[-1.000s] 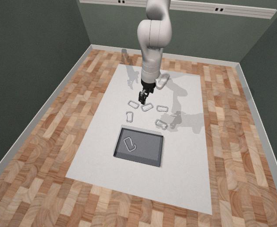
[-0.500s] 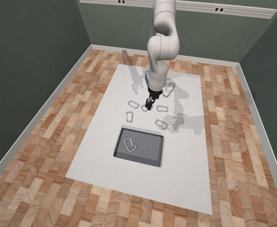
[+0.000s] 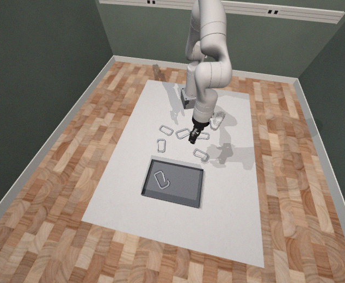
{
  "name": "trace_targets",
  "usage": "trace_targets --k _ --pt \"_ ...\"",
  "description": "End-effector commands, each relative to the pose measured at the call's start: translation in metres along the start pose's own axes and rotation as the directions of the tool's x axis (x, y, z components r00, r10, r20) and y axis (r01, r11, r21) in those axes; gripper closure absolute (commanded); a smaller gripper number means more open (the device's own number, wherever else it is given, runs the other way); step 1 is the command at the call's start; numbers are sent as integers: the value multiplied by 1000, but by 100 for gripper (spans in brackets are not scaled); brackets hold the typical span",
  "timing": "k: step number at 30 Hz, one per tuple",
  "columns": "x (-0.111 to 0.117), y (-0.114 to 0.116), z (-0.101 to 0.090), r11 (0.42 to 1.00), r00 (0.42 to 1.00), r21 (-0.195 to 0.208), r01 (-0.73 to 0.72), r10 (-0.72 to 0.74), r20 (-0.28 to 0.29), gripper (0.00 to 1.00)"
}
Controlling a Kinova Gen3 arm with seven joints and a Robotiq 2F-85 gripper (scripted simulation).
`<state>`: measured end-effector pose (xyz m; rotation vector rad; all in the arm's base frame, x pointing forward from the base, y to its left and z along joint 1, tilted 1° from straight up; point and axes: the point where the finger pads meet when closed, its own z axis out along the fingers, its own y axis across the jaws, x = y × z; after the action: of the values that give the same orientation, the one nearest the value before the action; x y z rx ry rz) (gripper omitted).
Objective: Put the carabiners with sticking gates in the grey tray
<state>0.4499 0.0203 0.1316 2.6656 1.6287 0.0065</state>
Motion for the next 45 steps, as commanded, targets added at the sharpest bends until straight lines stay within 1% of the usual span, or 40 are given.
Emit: trace_targets --k 1,9,10,26,27,43,44,45 --pt "5 -4 9 1000 1000 7 8 -8 9 0" --pt "5 -4 9 1000 1000 7 8 -8 9 0" --pt "41 -15 52 1000 1000 5 13 -13 8 0" --pt "41 -15 52 1000 1000 5 13 -13 8 0" --pt "76 -26 97 1000 1000 8 17 -17 6 0" --pt "76 -26 97 1000 1000 8 17 -17 6 0" --pt "80 -27 133 1000 1000 11 22 -22 5 0" --pt "80 -27 133 1000 1000 11 22 -22 5 0"
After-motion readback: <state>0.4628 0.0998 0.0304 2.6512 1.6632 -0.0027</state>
